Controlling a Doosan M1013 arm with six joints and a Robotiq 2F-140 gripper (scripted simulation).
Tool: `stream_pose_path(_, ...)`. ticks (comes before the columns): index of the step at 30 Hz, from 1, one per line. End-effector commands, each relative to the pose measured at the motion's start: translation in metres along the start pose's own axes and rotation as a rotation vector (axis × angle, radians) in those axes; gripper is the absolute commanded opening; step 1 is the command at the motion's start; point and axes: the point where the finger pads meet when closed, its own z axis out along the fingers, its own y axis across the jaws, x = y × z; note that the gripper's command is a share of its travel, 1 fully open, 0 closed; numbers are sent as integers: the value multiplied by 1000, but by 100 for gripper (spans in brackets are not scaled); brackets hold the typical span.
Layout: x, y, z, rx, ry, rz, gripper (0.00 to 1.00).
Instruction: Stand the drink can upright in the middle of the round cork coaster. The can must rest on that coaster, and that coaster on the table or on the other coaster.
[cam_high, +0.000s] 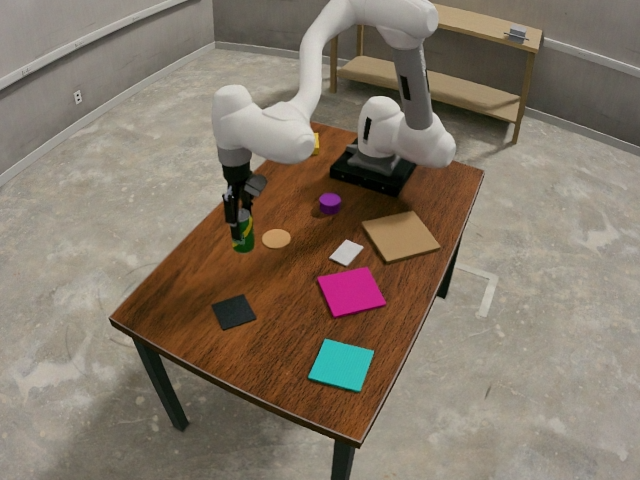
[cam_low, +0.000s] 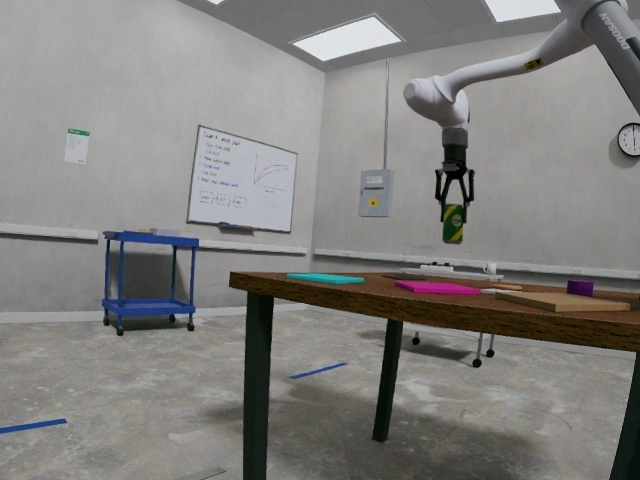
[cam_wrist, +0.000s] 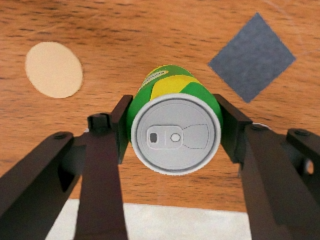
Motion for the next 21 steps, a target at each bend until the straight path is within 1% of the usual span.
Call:
stream_pose_path(1,-1,-18,-2,-2,0,0,10)
stream_pose_path(3,-1,-18,-2,-2,0,0,10)
stream_pose_path(18,2,-106,3,-2,0,0,10)
stream_pose_path(20,2,-106,3,-2,0,0,10)
stream_pose_path(21,3,-111,4,-2,0,0,10)
